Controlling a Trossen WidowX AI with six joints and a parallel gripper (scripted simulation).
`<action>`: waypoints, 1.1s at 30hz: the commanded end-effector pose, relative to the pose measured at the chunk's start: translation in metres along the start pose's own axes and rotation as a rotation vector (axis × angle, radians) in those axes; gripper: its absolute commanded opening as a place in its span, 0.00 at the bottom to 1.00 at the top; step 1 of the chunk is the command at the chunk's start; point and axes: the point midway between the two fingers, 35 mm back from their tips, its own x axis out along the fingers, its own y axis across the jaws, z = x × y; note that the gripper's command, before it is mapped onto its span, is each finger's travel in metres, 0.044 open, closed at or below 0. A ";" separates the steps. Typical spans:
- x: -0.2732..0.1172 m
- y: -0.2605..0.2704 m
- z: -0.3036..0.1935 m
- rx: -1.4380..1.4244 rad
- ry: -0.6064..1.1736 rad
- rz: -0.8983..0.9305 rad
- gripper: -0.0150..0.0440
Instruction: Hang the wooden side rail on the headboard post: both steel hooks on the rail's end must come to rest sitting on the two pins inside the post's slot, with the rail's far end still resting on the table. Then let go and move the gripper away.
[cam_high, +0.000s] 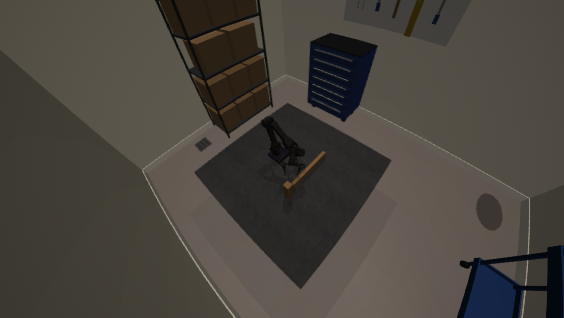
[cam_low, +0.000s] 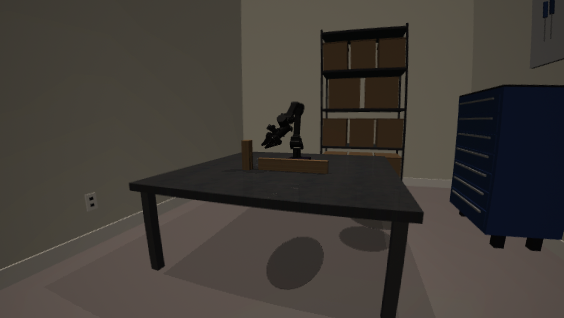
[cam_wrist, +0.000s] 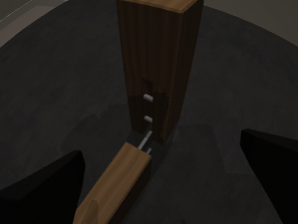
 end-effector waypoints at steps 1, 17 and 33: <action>-0.001 0.000 0.001 0.004 -0.004 -0.007 1.00; 0.003 0.015 0.005 -0.451 0.132 0.049 1.00; 0.002 0.042 0.009 -1.483 0.374 0.434 1.00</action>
